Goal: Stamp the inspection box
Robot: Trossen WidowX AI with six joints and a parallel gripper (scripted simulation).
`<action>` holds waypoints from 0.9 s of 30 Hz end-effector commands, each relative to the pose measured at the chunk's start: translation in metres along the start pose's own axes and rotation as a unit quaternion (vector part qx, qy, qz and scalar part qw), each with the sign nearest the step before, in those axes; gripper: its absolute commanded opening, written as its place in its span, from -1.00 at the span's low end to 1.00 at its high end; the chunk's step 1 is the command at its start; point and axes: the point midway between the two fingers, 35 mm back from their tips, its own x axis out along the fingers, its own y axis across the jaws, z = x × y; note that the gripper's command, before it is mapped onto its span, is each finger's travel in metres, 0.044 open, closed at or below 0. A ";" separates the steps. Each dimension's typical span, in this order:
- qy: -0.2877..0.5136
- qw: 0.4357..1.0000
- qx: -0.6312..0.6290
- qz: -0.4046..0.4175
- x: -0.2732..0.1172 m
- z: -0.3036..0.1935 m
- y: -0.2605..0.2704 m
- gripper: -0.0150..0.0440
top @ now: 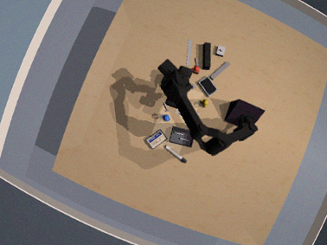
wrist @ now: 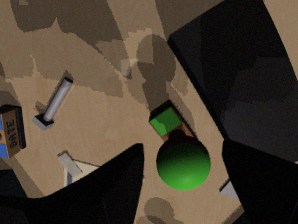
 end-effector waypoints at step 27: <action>0.001 1.000 0.000 0.001 0.019 -0.002 0.001 -0.14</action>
